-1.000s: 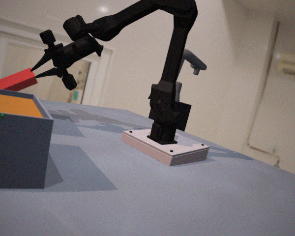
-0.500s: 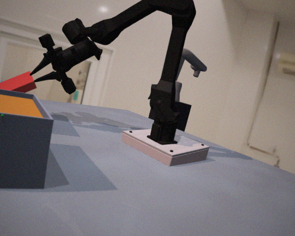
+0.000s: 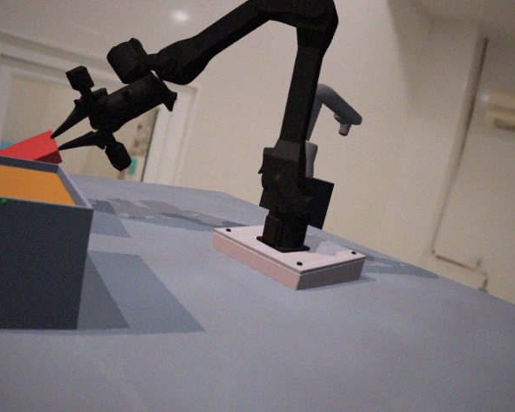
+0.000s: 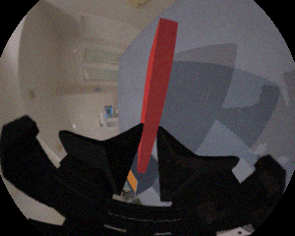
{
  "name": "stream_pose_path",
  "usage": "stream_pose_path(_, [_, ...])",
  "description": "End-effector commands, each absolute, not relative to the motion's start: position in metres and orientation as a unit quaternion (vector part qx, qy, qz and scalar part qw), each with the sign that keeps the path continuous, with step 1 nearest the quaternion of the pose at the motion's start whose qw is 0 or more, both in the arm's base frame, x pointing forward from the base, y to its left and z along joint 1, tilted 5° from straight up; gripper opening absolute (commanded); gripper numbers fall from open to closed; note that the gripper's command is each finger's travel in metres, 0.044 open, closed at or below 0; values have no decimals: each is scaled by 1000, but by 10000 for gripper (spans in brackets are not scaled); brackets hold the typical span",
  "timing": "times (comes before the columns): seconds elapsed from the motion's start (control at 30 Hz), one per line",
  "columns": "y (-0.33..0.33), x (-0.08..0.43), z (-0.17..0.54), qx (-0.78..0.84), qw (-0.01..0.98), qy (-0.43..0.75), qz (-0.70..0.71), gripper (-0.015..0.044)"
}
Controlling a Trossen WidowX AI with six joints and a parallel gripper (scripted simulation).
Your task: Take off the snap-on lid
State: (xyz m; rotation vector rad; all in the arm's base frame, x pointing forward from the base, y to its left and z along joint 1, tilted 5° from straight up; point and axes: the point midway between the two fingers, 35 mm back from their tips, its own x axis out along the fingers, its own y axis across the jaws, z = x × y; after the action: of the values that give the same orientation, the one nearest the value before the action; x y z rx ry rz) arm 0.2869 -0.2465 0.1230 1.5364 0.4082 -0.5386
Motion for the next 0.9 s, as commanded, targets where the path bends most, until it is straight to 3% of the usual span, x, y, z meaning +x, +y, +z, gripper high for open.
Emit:
stream_pose_path(0.0, [-247,288,118,683,666,181,-240,0])
stream_pose_path(0.87, [-247,290,97,683,666,181,-240,0])
